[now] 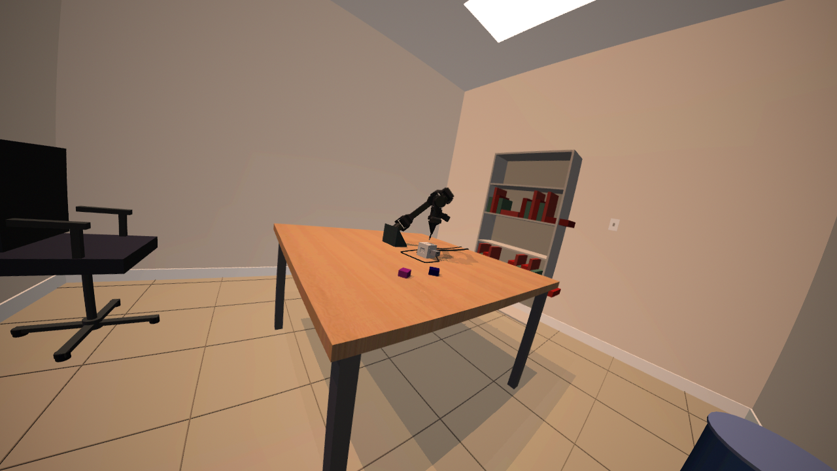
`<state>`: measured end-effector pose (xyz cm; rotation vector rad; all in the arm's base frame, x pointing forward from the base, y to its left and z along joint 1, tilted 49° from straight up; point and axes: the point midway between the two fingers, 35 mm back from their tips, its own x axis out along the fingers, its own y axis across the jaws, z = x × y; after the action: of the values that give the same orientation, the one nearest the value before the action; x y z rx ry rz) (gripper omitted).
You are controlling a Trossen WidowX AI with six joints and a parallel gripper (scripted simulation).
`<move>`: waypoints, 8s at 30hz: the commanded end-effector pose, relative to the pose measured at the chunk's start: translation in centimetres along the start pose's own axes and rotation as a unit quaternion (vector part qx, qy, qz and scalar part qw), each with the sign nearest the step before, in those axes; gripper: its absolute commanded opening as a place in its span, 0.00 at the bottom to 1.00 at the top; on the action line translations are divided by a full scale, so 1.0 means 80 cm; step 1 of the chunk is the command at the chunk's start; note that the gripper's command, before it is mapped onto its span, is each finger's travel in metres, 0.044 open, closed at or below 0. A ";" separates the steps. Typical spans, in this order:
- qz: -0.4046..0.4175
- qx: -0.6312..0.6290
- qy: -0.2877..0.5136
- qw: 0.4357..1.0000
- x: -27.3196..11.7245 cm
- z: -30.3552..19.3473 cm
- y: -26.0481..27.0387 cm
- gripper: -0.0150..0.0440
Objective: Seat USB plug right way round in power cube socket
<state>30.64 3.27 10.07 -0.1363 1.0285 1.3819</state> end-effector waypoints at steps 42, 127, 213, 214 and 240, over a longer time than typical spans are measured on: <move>0.000 -0.365 -0.001 0.931 0.000 0.000 0.000 0.25; 0.011 -0.377 -0.026 0.926 0.013 0.004 0.006 0.25; 0.014 -0.381 -0.035 0.924 0.025 0.006 0.008 0.25; 0.014 -0.381 -0.035 0.924 0.026 0.006 0.008 0.25; 0.014 -0.381 -0.035 0.924 0.029 0.006 0.008 0.25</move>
<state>29.94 5.40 9.07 -0.6454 0.3853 1.7430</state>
